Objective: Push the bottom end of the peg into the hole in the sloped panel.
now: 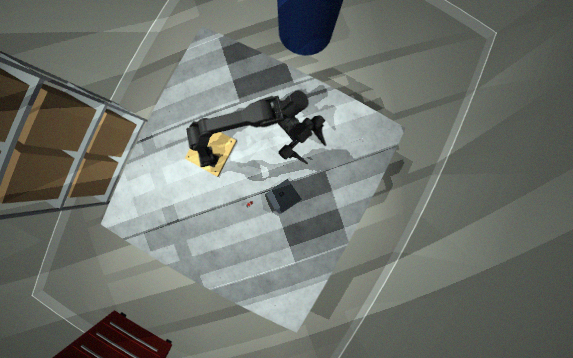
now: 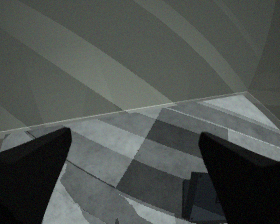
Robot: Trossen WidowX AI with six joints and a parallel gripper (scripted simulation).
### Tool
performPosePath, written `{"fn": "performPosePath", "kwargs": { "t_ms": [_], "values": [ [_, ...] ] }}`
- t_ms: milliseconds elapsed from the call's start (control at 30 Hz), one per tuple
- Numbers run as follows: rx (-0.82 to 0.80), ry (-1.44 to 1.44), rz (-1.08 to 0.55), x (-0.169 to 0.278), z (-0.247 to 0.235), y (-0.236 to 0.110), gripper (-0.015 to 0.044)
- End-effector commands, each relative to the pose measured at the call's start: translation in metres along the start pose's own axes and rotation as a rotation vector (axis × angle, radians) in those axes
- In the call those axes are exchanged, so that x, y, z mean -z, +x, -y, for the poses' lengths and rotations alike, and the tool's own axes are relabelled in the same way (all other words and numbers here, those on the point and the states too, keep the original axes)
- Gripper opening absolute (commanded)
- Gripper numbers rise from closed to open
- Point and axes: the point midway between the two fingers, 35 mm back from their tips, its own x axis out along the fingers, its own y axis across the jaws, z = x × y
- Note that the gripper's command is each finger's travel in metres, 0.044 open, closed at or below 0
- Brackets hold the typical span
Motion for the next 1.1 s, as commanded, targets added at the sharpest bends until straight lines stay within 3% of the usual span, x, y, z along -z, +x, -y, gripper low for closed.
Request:
{"fn": "performPosePath", "kwargs": {
  "t_ms": [0,1067],
  "values": [
    [0.014,-0.104,-0.033,0.006,0.01,0.01,0.044],
    [-0.013,-0.908,-0.346,0.051,0.102,0.075,0.044]
  ]
}}
